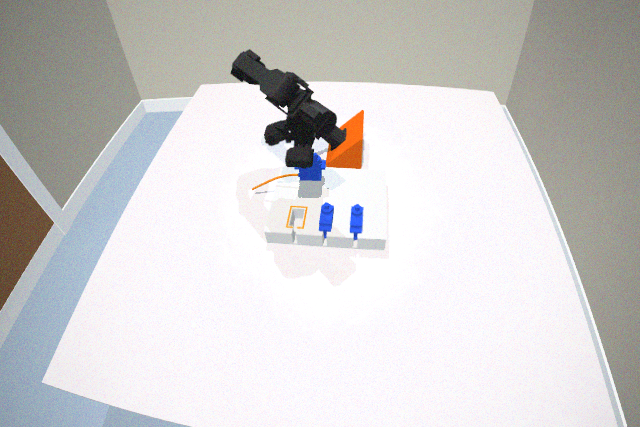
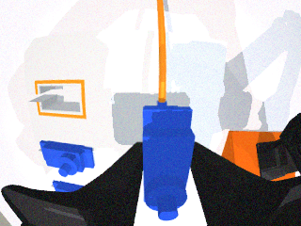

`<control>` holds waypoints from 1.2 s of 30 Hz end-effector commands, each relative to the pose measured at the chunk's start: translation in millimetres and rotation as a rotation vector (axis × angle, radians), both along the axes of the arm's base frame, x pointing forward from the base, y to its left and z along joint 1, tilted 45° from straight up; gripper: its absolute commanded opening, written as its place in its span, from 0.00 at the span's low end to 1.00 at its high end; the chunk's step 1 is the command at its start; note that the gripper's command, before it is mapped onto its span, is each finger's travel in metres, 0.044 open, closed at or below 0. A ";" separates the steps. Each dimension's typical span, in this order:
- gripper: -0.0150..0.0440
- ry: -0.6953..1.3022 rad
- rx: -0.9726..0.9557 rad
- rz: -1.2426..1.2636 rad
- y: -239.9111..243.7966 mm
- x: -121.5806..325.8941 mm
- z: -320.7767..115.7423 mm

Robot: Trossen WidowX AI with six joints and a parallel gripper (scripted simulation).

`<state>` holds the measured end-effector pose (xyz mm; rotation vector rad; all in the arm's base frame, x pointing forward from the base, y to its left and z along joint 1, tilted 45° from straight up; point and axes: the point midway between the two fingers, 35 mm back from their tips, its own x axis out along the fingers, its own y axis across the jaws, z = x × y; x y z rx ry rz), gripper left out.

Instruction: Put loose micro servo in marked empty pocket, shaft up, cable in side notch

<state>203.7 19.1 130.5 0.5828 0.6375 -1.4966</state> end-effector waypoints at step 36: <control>0.25 0.323 0.018 0.321 -5.1 23.4 7.7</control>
